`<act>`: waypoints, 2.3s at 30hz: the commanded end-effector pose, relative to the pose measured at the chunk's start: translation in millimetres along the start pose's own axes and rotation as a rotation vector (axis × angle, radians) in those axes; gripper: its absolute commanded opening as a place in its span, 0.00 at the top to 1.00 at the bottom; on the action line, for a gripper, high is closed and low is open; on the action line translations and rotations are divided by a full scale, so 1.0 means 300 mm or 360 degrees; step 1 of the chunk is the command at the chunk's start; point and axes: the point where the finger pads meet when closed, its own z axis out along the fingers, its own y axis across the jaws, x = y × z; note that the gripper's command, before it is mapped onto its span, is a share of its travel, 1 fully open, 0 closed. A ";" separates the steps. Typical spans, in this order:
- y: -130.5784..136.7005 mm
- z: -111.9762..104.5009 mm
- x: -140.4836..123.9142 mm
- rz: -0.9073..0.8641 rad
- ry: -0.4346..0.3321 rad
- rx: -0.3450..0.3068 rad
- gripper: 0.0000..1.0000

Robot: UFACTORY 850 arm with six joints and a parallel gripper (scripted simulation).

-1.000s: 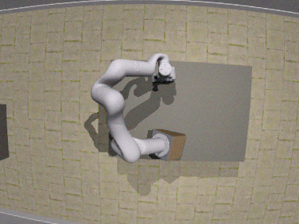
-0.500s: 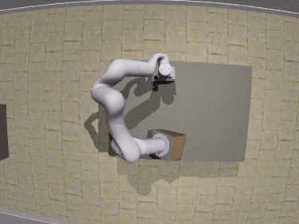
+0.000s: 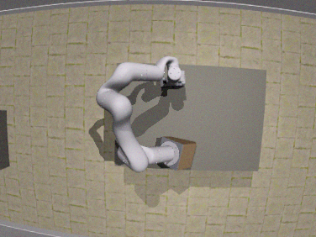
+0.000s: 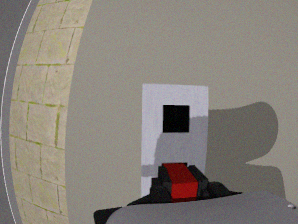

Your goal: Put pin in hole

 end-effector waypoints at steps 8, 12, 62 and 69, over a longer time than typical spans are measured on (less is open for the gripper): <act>-0.001 -0.002 0.002 0.0000 0.0002 0.0002 1.00; -0.001 -0.002 0.002 0.0000 0.0002 0.0002 1.00; 0.001 -0.004 -0.001 0.0000 0.0001 0.0002 0.00; 0.001 -0.004 -0.001 0.0000 0.0001 0.0002 0.00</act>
